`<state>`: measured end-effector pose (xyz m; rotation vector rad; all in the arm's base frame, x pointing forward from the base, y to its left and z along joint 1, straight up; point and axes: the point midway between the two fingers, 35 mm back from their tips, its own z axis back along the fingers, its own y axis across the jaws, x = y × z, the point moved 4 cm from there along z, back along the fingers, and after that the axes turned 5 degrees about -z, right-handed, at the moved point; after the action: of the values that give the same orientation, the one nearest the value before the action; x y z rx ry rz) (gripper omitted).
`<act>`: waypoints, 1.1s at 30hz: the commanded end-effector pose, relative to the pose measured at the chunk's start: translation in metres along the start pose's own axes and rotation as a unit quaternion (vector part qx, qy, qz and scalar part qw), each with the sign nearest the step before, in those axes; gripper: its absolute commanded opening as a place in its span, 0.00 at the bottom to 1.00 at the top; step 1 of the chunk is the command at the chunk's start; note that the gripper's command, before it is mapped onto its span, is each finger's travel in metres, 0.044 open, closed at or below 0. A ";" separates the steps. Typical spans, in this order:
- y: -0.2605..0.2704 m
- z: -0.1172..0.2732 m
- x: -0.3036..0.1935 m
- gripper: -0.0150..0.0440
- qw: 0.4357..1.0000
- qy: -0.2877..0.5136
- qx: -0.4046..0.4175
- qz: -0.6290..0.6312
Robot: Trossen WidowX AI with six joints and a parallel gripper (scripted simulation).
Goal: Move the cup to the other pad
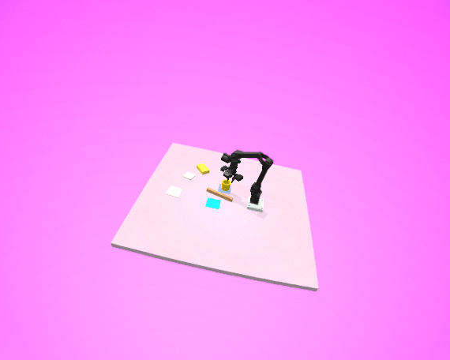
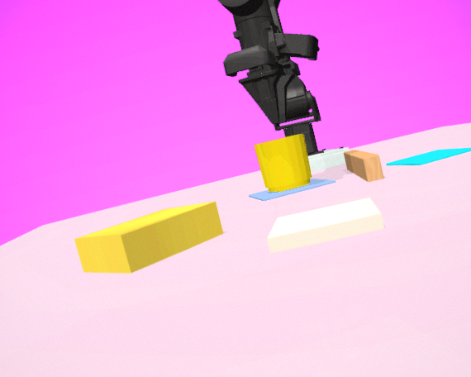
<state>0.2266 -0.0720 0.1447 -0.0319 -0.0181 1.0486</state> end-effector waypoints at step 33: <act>0.002 -0.060 0.001 0.54 1.000 -0.002 0.005 0.003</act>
<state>0.2282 -0.0725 0.0916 -0.0310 -0.0174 1.0512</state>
